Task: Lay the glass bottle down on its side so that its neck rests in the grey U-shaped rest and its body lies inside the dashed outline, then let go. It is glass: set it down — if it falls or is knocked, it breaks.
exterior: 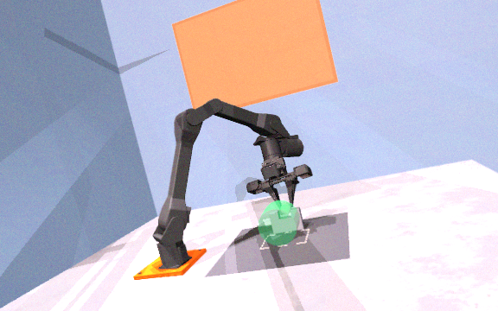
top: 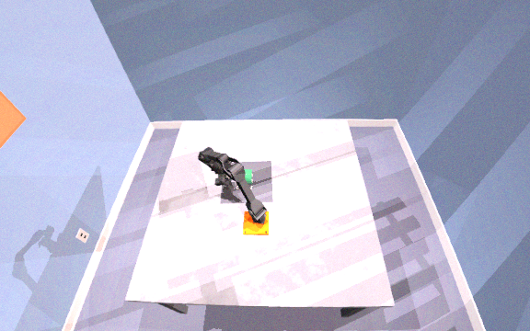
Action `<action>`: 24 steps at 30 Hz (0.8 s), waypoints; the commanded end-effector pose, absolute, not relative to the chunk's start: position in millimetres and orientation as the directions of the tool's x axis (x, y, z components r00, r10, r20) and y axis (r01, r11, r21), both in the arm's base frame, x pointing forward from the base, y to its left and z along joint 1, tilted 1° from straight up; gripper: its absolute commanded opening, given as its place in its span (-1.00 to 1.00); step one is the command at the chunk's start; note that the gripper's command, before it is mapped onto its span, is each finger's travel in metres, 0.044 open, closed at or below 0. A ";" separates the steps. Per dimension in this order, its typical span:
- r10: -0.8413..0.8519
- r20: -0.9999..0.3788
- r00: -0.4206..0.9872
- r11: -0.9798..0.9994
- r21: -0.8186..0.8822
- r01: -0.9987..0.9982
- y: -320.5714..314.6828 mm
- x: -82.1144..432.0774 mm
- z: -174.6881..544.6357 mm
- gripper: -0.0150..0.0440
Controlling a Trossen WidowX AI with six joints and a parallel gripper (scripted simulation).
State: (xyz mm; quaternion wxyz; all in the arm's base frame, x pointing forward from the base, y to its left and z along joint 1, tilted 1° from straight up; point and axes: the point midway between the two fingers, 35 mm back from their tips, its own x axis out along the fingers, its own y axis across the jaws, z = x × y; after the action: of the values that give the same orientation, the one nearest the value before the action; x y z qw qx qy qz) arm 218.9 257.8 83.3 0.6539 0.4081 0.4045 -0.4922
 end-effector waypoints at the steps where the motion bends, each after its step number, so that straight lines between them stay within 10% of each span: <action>1: -0.320 -0.929 0.186 0.182 0.133 0.974 253.6 219.7 81.1 -0.11; 24: -0.293 -0.936 0.194 0.185 0.144 0.972 257.8 218.2 81.2 -0.11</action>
State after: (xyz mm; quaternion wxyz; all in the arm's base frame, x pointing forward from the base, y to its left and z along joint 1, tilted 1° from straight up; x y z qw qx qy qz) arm 218.2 258.0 81.2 0.6518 0.4156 0.4095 -0.4846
